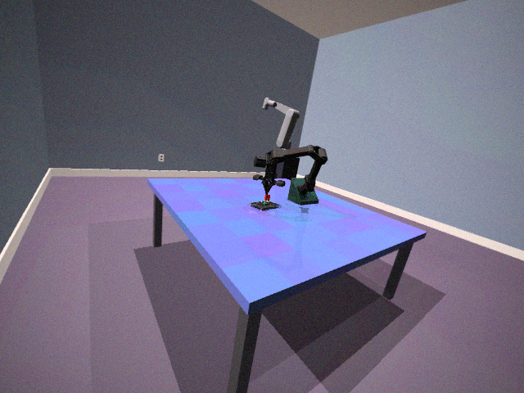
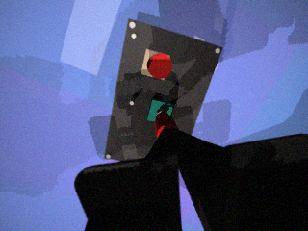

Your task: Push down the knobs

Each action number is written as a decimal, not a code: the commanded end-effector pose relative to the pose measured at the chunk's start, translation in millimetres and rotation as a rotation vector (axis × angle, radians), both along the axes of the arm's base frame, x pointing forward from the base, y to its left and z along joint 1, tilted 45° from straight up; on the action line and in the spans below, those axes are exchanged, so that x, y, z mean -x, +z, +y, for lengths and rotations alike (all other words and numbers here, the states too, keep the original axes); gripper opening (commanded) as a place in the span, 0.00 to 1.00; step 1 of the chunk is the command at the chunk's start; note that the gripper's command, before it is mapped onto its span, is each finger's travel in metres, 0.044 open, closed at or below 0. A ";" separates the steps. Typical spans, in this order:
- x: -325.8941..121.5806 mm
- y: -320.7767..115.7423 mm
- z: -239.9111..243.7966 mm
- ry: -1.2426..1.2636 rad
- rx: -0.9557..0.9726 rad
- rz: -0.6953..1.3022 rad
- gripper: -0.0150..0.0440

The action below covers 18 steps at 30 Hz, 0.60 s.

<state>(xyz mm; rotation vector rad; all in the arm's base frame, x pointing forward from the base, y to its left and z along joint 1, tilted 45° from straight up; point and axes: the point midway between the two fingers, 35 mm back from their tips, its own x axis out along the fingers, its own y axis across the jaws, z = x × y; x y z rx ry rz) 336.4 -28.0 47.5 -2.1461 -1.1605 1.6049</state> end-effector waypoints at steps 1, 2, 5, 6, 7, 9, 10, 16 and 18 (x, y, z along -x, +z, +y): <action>-3.0 -5.6 8.5 0.013 -0.004 -0.004 0.25; -3.0 -5.8 8.7 0.013 -0.004 -0.004 0.25; -3.0 -5.8 8.7 0.013 -0.004 -0.004 0.25; -3.0 -5.8 8.7 0.013 -0.004 -0.004 0.25; -3.0 -5.8 8.7 0.013 -0.004 -0.004 0.25; -3.0 -5.8 8.7 0.013 -0.004 -0.004 0.25; -3.0 -5.8 8.7 0.013 -0.004 -0.004 0.25; -3.3 -8.3 11.2 0.013 -0.004 -0.004 0.25; -3.4 -8.5 11.4 0.013 -0.004 -0.004 0.25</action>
